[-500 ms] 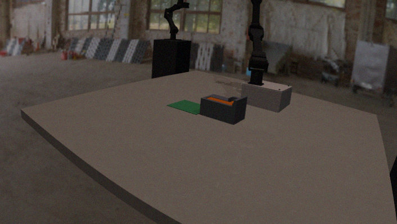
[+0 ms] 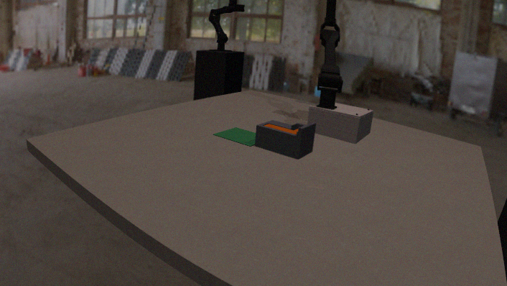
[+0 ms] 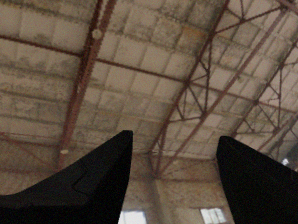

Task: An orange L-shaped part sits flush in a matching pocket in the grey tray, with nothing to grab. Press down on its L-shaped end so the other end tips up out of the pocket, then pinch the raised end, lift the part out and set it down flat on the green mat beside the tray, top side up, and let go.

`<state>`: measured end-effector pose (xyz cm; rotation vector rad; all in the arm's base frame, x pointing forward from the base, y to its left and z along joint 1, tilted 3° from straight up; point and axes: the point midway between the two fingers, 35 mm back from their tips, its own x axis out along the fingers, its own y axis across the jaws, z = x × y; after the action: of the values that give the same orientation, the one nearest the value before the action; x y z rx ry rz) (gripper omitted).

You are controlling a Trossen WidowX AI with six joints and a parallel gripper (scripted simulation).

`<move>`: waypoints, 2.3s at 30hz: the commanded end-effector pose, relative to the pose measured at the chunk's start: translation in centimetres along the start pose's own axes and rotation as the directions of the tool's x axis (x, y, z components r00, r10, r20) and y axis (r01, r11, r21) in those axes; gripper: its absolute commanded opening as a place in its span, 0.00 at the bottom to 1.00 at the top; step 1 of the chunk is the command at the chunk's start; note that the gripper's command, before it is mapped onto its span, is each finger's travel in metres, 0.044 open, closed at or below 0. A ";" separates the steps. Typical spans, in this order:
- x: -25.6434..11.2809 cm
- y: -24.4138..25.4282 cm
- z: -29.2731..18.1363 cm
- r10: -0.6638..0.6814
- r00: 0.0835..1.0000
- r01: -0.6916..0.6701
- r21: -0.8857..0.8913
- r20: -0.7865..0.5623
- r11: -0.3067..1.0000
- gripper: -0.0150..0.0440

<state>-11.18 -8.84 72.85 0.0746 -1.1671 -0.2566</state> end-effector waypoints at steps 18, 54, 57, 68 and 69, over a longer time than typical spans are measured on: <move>-1.6 13.9 -37.3 0.213 0.602 -0.341 -0.007 -0.770 0.940 0.56; -46.2 4.4 -62.6 -0.217 -0.896 -0.204 -0.075 -0.387 0.976 0.56; -48.9 3.7 -63.9 -0.217 -0.896 -0.204 -0.075 -0.387 0.976 0.56; -52.3 2.9 -65.1 -0.217 -0.896 -0.204 -0.075 -0.387 0.976 0.56; -52.4 2.9 -65.2 -0.217 -0.896 -0.204 -0.075 -0.387 0.976 0.56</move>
<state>29.85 1.51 0.98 0.0950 1.5707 -0.1422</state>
